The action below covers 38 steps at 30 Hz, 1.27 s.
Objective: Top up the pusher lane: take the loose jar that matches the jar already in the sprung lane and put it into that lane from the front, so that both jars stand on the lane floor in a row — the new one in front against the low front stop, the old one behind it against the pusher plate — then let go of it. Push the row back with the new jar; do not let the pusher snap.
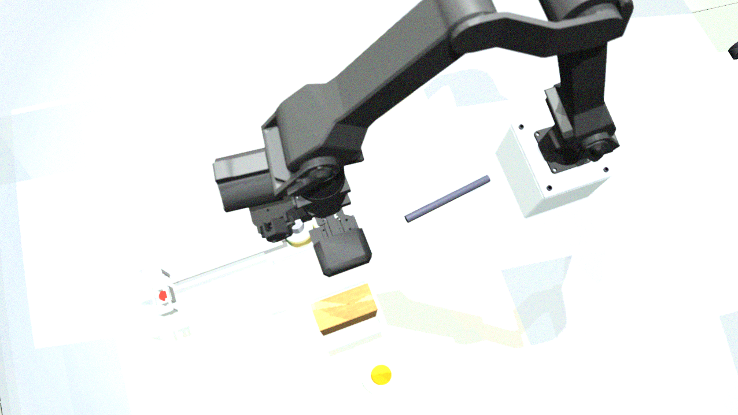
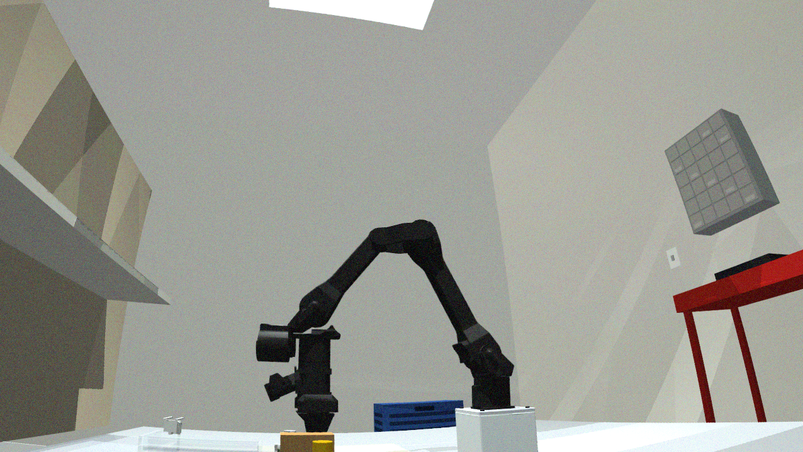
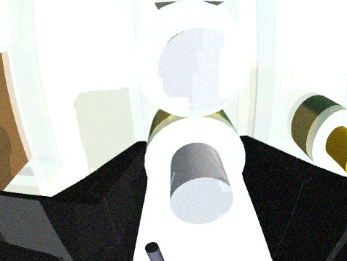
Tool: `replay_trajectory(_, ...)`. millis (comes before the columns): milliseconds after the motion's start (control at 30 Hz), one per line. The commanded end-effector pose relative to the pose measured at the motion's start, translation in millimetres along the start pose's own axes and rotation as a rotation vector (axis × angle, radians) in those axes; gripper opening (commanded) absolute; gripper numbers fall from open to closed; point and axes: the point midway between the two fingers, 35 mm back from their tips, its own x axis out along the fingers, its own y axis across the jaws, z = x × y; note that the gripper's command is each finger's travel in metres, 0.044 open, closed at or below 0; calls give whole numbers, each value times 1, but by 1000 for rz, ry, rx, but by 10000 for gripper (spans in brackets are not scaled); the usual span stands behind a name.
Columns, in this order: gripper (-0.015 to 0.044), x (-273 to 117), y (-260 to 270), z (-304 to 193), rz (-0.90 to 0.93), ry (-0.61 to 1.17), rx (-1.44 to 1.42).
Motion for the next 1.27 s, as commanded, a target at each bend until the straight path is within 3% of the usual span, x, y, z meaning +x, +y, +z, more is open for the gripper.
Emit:
replay_trajectory(0,105,0,0,0,1,-1,0)
replay_trajectory(267,300,0,0,0,1,-1,0)
replay_trajectory(867,300,-20,0,-1,1,-1,0)
replay_trajectory(1233,300,-22,-1,-31,1,1,0)
